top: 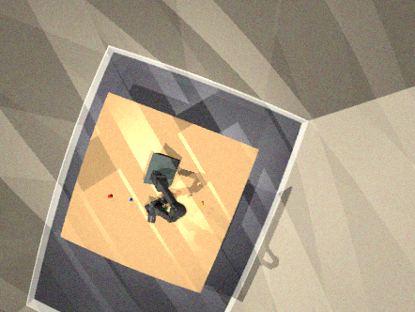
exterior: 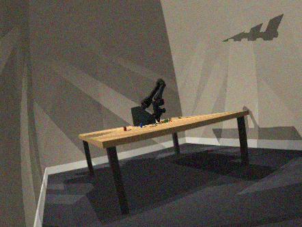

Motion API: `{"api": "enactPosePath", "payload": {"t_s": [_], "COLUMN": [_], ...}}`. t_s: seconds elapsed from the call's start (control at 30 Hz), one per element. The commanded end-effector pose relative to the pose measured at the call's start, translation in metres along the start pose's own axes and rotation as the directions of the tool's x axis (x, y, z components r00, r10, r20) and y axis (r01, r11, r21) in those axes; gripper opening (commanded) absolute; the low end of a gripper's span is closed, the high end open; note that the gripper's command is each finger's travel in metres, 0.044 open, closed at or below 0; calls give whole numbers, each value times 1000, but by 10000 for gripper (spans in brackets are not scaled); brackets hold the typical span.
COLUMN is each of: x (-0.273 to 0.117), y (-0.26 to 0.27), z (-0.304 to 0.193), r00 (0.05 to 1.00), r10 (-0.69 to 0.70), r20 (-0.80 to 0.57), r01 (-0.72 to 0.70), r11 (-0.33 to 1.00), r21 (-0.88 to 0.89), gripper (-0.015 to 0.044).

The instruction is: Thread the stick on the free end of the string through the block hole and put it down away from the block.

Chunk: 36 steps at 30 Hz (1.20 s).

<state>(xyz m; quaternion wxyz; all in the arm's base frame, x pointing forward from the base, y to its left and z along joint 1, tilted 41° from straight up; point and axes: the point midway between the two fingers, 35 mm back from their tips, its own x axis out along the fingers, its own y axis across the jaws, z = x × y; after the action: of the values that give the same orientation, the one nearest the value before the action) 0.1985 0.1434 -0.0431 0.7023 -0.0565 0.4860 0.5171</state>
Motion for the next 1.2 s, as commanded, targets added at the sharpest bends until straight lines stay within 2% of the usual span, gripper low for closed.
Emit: {"api": "enactPosePath", "payload": {"t_s": [0.0,1.17], "x": [1,-1], "y": [0,-9], "z": [-6,-44], "r00": [1000,1000], "r10": [1,-19], "r20": [-2,1], "r01": [-1,19], "r11": [1000,998], "r21": [-5,-58], "gripper": [0,0]}}
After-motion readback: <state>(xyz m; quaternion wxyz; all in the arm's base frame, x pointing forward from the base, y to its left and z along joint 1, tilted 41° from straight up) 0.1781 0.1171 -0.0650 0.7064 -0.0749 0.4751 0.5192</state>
